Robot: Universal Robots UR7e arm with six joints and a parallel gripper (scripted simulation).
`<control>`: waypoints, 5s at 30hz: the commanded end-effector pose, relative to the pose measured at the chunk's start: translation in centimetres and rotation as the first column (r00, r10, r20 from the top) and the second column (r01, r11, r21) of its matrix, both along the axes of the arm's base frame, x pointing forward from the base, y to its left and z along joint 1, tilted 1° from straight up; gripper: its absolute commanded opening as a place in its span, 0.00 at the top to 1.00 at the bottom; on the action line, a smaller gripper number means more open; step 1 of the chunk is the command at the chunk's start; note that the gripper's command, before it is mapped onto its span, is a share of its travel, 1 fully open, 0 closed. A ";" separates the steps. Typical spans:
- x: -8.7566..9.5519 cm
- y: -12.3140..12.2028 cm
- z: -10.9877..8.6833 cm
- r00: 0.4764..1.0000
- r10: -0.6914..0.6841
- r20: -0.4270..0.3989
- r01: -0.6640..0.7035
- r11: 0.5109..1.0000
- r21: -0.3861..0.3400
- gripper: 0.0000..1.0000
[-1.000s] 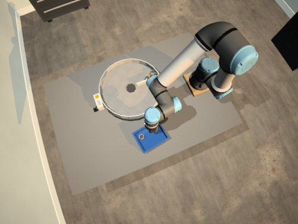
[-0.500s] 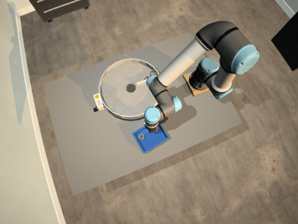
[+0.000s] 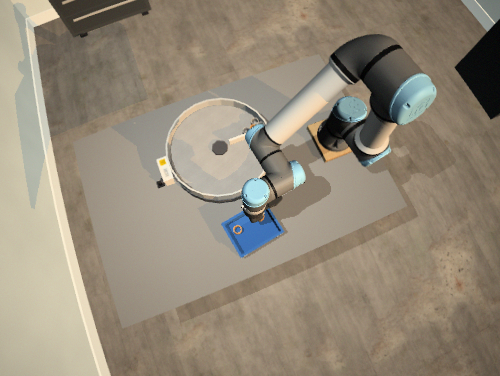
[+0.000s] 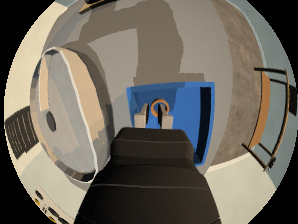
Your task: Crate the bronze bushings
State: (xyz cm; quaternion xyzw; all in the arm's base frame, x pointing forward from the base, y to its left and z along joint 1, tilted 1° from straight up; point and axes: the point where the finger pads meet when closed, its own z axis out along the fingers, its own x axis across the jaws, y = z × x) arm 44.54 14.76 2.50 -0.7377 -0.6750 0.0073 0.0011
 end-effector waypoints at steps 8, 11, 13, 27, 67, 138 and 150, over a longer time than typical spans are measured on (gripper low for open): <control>0.1 0.0 4.4 1.000 0.000 0.001 0.000 1.000 0.000 0.58; 0.1 0.0 5.5 1.000 0.000 0.001 0.000 1.000 0.000 0.58; 0.1 0.0 5.5 1.000 0.000 0.001 0.000 1.000 0.000 0.58; 0.2 0.1 10.9 1.000 0.000 0.002 0.000 1.000 0.000 0.58; 0.2 0.1 10.9 1.000 0.000 0.004 0.000 1.000 0.000 0.58; -4.4 -10.5 10.4 0.985 0.172 0.001 -0.172 0.985 0.001 0.60; -6.6 -15.8 10.2 0.967 0.255 0.000 -0.255 0.967 0.002 0.60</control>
